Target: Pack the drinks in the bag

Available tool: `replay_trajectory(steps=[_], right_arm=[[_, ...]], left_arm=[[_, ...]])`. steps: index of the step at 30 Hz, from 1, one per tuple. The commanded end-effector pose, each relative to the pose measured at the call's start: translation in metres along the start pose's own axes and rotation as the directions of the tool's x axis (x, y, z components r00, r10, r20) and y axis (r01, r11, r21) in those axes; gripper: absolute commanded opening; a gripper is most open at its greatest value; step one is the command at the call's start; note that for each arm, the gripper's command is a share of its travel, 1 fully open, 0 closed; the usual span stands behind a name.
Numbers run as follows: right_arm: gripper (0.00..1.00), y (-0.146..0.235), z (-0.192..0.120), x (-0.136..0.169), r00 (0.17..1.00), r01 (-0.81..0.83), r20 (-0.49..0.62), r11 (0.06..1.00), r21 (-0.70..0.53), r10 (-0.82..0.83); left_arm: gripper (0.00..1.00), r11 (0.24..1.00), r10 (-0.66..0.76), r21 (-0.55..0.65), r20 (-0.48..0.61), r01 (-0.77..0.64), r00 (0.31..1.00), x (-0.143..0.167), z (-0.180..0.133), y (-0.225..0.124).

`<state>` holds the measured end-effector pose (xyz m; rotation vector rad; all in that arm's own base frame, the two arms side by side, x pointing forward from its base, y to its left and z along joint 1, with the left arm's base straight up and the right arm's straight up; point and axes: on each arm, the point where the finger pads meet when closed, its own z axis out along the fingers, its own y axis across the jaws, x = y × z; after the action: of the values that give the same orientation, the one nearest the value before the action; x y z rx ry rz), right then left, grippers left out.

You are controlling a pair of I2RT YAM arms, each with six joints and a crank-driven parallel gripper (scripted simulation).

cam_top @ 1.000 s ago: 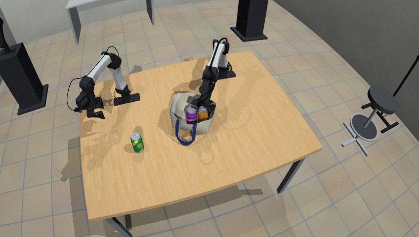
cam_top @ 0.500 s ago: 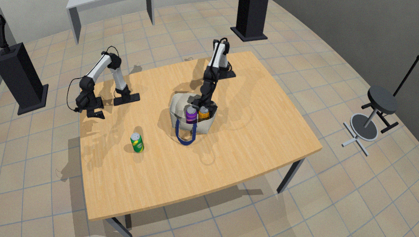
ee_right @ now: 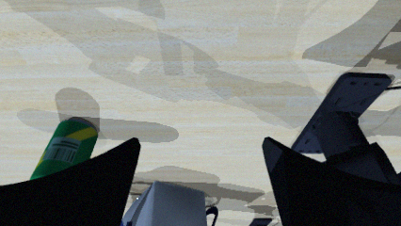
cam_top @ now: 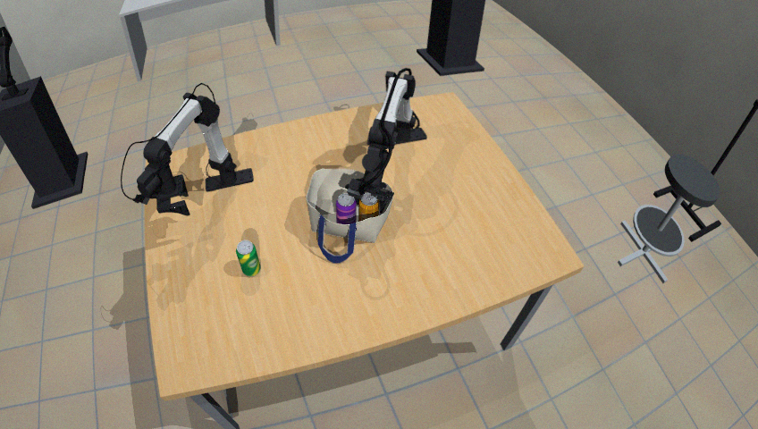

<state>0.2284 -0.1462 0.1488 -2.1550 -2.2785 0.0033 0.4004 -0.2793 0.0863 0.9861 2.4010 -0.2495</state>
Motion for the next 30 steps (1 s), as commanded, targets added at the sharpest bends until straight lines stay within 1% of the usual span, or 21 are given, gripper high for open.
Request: replay_trajectory(steps=[1, 11, 12, 13, 16, 17, 19, 20, 30], right_arm=[[1.00, 0.003, -0.011, -0.006, 0.998, -0.009, 0.058, 0.999, -0.037, 0.011], [1.00, 0.003, -0.011, -0.006, 0.998, -0.009, 0.058, 0.999, -0.037, 0.011], [1.00, 0.003, -0.011, -0.006, 0.998, -0.009, 0.058, 0.999, -0.037, 0.011], [1.00, 0.003, -0.011, -0.006, 0.998, -0.009, 0.058, 0.999, -0.037, 0.011], [1.00, 0.003, -0.011, -0.006, 0.998, -0.009, 0.058, 0.999, -0.037, 0.011], [1.00, 0.003, -0.011, -0.006, 0.998, -0.009, 0.058, 0.999, -0.037, 0.011], [1.00, 0.003, -0.011, -0.006, 0.998, -0.009, 0.058, 0.999, -0.037, 0.011], [1.00, 0.003, -0.011, -0.006, 0.998, -0.009, 0.058, 0.999, -0.037, 0.011], [1.00, 0.003, -0.011, -0.006, 0.998, -0.009, 0.058, 0.999, -0.037, 0.011]], left_arm=[[0.91, 1.000, 0.015, -0.004, 0.138, -0.014, 0.990, -0.044, -0.012, 0.001], [0.91, 1.000, 0.014, -0.003, 0.133, -0.014, 0.991, -0.042, -0.012, 0.001], [0.91, 1.000, 0.007, 0.011, 0.048, -0.008, 0.999, -0.024, -0.031, -0.003], [0.91, 1.000, 0.007, 0.012, 0.042, -0.007, 0.999, -0.024, -0.033, -0.003], [0.91, 1.000, 0.006, 0.011, 0.048, -0.007, 0.999, -0.031, -0.043, -0.003], [0.91, 1.000, 0.011, 0.001, 0.105, -0.011, 0.994, -0.044, -0.041, 0.001], [0.91, 1.000, 0.011, 0.001, 0.105, -0.011, 0.994, -0.044, -0.041, 0.001], [0.91, 1.000, 0.005, 0.006, 0.043, -0.005, 0.999, -0.033, -0.047, -0.002], [0.91, 1.000, 0.015, 0.010, 0.054, -0.016, 0.998, -0.048, -0.077, -0.001]])
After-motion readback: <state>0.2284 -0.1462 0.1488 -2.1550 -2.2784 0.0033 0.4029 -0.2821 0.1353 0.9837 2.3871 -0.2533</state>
